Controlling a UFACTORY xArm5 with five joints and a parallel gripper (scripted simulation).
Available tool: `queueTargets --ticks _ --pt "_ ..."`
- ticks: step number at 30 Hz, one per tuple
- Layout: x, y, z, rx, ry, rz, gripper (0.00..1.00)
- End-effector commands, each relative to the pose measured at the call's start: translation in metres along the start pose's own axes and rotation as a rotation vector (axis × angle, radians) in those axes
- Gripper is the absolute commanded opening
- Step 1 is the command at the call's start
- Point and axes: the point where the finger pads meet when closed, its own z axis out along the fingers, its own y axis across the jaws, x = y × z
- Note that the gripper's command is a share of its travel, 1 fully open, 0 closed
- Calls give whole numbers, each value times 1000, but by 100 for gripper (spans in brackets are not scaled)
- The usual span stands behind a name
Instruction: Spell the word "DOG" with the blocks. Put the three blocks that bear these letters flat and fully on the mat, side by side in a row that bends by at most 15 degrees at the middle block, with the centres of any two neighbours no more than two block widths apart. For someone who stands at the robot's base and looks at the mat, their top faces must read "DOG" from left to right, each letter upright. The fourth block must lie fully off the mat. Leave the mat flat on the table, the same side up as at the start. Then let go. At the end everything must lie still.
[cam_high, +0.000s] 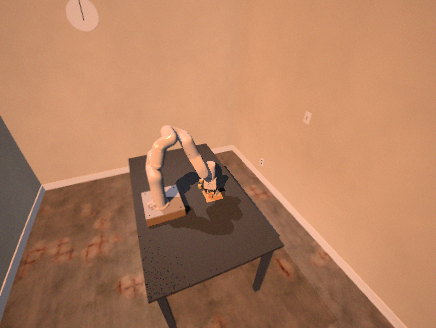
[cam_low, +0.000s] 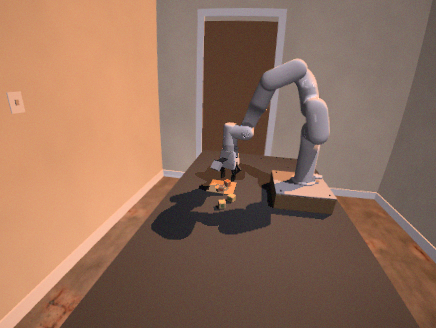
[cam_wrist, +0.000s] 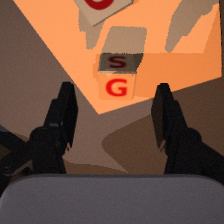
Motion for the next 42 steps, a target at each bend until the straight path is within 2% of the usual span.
queueTargets --ticks 1,20,42 --pt "1 1 -1 -3 2 0 69" --pt "1 1 1 -3 2 0 69" --pt "0 1 33 -3 2 0 69"
